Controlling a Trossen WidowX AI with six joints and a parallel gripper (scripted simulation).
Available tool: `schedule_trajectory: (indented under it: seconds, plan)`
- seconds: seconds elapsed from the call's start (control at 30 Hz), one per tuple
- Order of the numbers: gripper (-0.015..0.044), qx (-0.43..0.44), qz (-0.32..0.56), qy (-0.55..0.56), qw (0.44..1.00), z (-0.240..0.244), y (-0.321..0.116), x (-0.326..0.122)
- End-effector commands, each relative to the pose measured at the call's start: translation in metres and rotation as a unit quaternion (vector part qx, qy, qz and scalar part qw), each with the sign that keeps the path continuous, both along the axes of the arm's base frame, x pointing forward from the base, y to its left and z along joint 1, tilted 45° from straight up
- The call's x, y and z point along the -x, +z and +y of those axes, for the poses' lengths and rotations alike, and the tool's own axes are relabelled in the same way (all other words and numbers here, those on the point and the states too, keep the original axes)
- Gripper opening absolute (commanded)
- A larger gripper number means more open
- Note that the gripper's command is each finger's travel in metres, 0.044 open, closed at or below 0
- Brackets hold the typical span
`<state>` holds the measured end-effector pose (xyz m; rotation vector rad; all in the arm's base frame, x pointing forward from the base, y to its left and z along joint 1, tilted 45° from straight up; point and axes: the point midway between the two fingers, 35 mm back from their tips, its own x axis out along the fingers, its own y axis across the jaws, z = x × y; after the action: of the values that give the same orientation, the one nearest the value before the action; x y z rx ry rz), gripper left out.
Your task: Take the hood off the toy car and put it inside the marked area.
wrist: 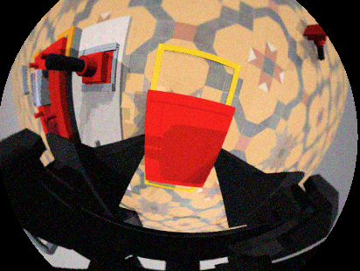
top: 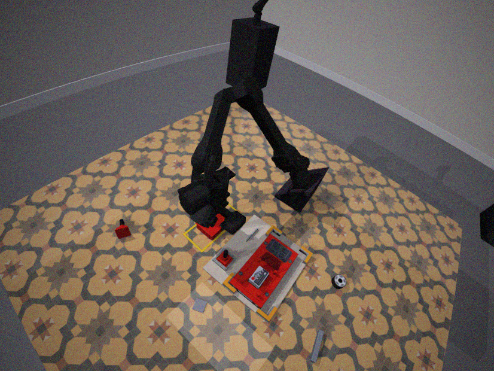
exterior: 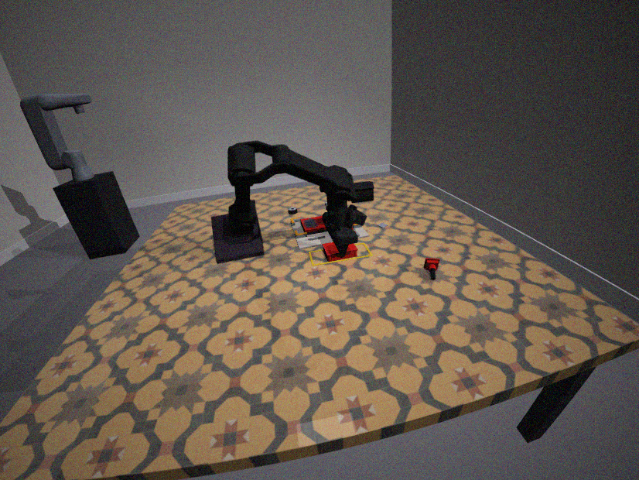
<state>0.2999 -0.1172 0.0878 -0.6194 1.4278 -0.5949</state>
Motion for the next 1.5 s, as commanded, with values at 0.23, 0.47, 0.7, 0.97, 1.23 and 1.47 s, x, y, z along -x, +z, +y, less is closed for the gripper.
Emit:
schedule_trajectory:
  seconds: [0.23, 0.47, 0.7, 0.97, 1.23, 1.47]
  plan:
    - [0.044, -0.002, 0.0, 0.0, 1.0, 0.022, 0.019, -0.001]
    - [0.044, 0.001, 0.001, 0.0, 1.0, 0.053, 0.052, 0.004]
    - [0.044, 0.001, 0.001, 0.0, 1.0, 0.053, 0.052, 0.004]
    - [0.044, 0.001, 0.001, 0.0, 1.0, 0.053, 0.052, 0.004]
    - [0.044, 0.001, 0.001, 0.0, 1.0, 0.053, 0.052, 0.004]
    - [0.044, 0.001, 0.001, 0.0, 1.0, 0.053, 0.052, 0.004]
